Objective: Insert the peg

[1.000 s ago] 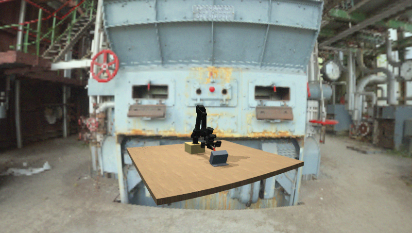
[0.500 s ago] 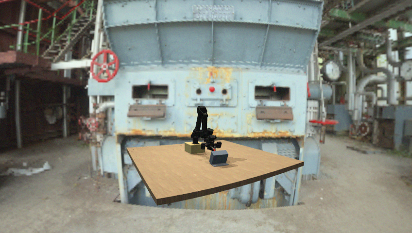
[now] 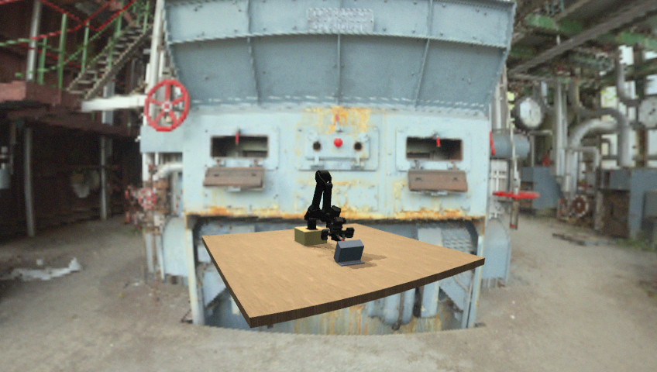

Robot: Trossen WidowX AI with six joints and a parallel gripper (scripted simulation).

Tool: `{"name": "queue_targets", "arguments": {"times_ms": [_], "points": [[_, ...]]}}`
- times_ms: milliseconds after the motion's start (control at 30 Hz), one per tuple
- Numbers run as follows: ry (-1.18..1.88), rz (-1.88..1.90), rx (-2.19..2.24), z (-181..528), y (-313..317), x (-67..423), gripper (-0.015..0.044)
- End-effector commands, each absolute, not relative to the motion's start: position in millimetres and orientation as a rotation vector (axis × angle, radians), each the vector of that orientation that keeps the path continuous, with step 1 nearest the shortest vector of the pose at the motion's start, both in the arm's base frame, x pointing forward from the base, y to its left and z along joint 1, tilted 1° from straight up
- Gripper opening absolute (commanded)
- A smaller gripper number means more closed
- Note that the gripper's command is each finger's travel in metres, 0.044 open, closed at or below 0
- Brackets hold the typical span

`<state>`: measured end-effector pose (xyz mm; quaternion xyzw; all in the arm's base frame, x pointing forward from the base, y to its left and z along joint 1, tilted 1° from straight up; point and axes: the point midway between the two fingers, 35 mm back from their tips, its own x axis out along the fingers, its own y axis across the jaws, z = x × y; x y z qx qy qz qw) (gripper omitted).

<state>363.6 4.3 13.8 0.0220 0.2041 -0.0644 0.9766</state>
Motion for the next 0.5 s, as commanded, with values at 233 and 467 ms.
{"name": "queue_targets", "arguments": {"times_ms": [233,467], "points": [[0.412,-0.13,0.044,13.8,4.2,362.9,0.0],[0.412,-0.13,0.044,13.8,4.4,365.4,0.0]]}}
